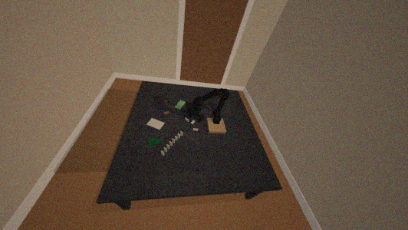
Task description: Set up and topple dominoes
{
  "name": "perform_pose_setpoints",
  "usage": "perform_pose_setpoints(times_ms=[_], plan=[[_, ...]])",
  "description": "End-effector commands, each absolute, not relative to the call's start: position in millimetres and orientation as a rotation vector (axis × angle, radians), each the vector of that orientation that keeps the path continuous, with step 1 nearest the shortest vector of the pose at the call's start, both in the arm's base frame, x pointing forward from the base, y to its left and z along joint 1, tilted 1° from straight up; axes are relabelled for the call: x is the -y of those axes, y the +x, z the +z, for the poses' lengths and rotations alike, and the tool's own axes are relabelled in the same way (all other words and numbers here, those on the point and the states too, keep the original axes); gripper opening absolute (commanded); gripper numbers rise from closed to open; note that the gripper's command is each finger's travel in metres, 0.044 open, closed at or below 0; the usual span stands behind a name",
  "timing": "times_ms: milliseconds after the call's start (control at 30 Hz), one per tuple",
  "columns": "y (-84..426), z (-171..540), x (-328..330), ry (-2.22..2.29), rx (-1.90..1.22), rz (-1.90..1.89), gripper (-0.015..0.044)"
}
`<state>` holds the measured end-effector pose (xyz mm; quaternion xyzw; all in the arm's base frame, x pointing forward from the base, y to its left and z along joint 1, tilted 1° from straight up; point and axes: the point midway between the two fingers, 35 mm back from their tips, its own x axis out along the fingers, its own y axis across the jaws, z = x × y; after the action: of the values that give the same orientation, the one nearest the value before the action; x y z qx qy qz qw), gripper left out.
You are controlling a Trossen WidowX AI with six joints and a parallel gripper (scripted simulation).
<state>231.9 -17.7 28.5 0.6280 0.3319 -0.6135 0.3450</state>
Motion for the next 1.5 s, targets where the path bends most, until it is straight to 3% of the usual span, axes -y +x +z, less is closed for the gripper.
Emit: perform_pose_setpoints(times_ms=[0, 567, 1000, 1333, 1467], plan=[[232.6, 22.4, 17.4, 1.641, -0.860, -1.589, 0.0440], [233.6, 7.6, 17.6, 1.641, -0.860, -1.589, 0.0440], [233.6, 7.6, 17.6, 1.641, -0.860, -1.589, 0.0107], [233.6, 9.4, 17.7, 1.641, -0.860, -1.589, 0.0107], [232.6, 46.2, 19.8, 1.641, -0.859, -1.588, 0.0107]])
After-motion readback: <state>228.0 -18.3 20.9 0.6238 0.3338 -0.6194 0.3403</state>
